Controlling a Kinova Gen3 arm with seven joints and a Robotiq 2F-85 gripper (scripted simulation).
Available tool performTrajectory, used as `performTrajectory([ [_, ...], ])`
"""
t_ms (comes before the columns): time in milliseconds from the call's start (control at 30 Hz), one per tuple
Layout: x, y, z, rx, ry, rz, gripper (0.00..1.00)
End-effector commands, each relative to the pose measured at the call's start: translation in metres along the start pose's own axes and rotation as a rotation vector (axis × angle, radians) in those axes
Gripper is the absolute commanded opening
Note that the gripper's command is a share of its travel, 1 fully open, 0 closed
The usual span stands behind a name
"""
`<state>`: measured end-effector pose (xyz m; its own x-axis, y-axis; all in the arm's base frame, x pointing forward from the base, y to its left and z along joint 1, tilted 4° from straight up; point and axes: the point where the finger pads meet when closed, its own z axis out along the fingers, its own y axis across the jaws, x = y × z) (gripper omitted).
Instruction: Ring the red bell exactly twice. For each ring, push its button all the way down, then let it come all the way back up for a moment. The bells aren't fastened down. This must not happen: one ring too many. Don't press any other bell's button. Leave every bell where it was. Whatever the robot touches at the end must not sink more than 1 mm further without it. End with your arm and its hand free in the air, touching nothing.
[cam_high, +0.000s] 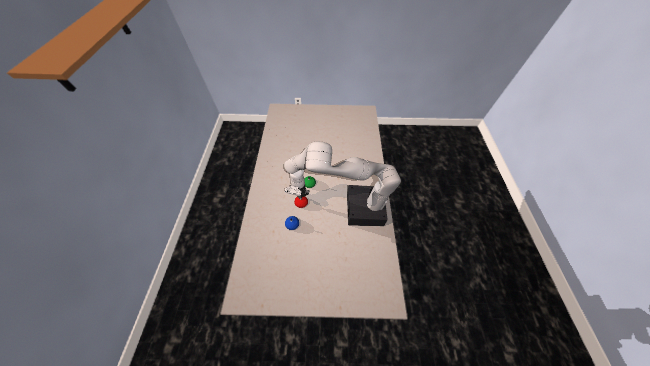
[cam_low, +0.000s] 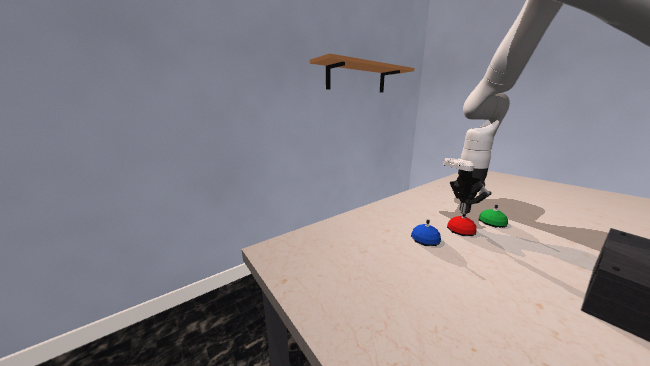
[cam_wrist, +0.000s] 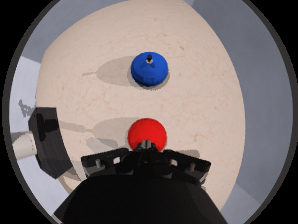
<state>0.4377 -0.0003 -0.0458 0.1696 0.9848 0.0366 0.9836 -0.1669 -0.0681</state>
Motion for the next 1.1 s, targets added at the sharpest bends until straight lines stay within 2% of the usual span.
performTrajectory([
  [0, -0.0009, -0.0001, 0.0, 0.0, -0.001, 0.001, 0.0],
  [1067, -0.0016, -0.0006, -0.006, 0.0, -0.001, 0.001, 0.0],
])
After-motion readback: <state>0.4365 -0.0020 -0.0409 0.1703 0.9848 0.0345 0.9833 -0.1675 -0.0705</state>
